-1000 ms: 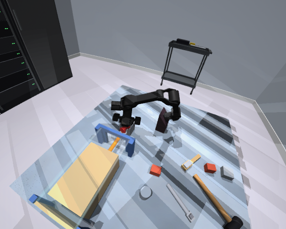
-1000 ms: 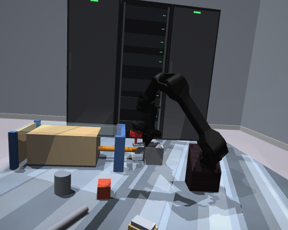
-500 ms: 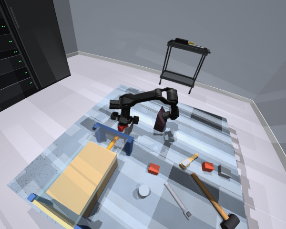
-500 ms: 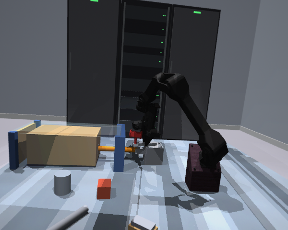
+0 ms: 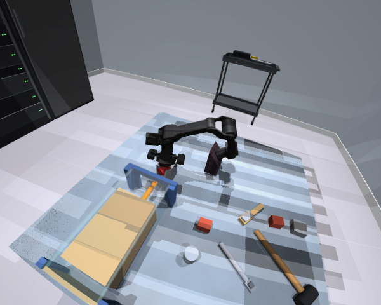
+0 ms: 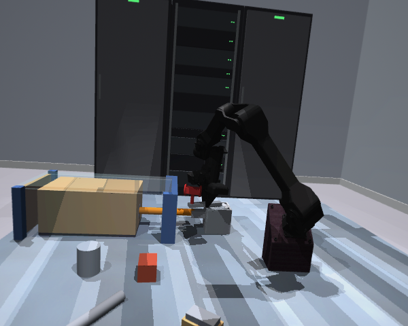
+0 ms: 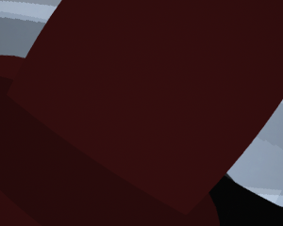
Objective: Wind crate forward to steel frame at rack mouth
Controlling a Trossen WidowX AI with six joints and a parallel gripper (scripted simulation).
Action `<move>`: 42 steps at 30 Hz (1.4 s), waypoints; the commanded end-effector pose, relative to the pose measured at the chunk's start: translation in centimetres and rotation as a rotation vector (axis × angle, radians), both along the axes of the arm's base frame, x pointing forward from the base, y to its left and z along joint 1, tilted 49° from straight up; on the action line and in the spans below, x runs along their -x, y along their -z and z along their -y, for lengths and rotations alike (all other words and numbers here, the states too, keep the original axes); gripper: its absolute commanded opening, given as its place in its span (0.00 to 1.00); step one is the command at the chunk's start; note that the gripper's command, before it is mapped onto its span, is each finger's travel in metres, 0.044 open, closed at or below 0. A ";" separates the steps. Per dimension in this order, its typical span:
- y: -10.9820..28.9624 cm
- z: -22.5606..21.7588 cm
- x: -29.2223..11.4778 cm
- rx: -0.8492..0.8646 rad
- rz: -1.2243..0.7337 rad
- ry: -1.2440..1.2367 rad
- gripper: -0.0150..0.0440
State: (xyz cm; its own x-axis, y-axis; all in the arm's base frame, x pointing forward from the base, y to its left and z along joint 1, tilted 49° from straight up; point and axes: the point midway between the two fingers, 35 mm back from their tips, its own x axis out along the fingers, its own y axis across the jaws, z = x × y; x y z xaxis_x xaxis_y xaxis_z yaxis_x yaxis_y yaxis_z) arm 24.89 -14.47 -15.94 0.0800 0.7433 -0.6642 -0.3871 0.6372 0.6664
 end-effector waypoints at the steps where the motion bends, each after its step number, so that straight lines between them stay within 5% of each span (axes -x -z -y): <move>1: 0.2 -0.4 0.1 0.000 0.026 -0.034 0.25; 42: 0.4 -0.2 0.0 0.002 -0.033 0.020 0.25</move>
